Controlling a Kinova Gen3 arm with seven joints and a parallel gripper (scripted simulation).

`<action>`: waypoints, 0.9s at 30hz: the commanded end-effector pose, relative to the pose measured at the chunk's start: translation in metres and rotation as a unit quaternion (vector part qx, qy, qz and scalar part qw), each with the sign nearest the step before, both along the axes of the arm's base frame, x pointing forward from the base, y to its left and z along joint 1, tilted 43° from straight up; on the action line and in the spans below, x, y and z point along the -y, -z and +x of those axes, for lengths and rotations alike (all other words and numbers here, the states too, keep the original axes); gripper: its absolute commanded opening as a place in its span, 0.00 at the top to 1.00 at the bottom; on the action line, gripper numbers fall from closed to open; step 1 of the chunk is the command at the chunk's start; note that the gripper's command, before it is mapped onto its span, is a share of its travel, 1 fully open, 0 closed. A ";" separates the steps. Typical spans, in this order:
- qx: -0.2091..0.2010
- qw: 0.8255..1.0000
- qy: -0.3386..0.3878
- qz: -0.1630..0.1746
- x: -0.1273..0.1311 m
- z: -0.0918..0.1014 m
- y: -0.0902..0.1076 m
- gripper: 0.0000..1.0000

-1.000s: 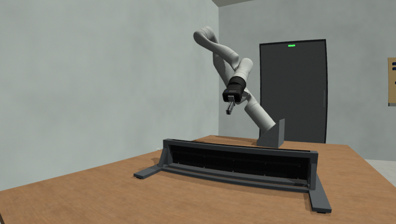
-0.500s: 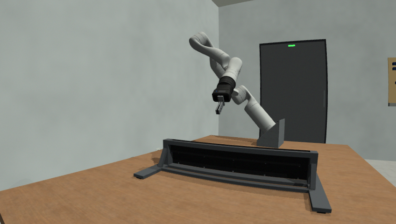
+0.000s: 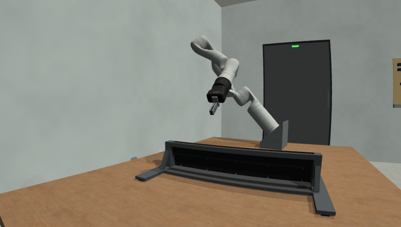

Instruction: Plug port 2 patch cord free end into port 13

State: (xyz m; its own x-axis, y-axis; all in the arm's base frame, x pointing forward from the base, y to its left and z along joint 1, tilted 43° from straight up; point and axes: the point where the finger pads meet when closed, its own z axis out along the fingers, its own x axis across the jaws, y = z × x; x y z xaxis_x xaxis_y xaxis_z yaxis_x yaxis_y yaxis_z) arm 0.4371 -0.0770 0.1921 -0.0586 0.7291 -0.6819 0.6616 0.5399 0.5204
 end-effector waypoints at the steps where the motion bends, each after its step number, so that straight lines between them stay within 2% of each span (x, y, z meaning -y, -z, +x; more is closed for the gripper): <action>1: 0.002 1.000 0.000 0.001 0.000 0.001 -0.001 1.00; 13: -0.003 1.000 -0.003 0.001 0.003 0.008 0.003 1.00; 17: -0.004 1.000 -0.003 0.002 0.007 0.016 0.009 1.00; 23: 0.007 1.000 -0.013 0.005 0.010 0.020 0.011 1.00; 27: 0.007 1.000 -0.014 0.005 0.017 0.034 0.021 1.00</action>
